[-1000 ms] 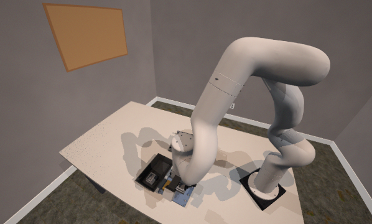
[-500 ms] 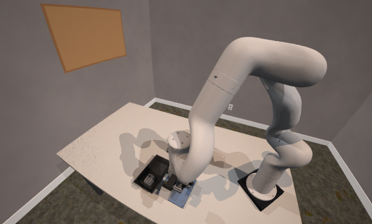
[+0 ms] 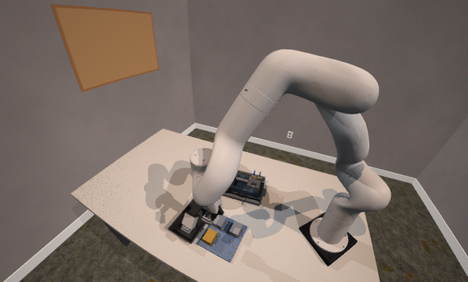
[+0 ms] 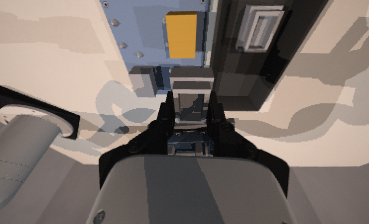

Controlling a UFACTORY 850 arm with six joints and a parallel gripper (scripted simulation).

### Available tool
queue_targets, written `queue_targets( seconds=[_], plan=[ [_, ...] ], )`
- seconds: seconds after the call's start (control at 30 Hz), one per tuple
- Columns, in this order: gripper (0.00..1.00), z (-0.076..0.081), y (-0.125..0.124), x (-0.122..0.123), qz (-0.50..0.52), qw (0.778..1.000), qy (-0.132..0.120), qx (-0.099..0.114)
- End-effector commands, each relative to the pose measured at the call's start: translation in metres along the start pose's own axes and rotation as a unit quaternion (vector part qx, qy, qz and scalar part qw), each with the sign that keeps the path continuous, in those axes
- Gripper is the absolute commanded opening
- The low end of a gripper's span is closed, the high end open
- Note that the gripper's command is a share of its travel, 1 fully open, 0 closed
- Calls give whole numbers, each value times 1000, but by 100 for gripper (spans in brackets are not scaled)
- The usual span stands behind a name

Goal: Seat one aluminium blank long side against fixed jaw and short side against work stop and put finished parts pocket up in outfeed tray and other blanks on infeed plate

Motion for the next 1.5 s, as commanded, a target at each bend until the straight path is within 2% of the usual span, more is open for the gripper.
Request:
queue_targets(
  seconds=[0.0,0.07,0.13,0.2,0.4,1.47],
  plan=[
    [0,-1,35,25,1,1000,2,-2],
    [0,-1,45,35,1,1000,2,-2],
    [0,-1,45,35,1,1000,2,-2],
    [0,-2,64,55,1,1000,3,-2],
    [0,-3,87,82,1,1000,3,-2],
    [0,-7,88,84,1,1000,3,-2]
  ],
)
Point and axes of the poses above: the point where the finger pads meet when closed, its own z axis back along the fingers, its own y axis across the jaws, x = y × z, the point moved 7 cm from there along z, back along the fingers, and after that the axes turned 13 degrees about z, right-handed, at the moved point
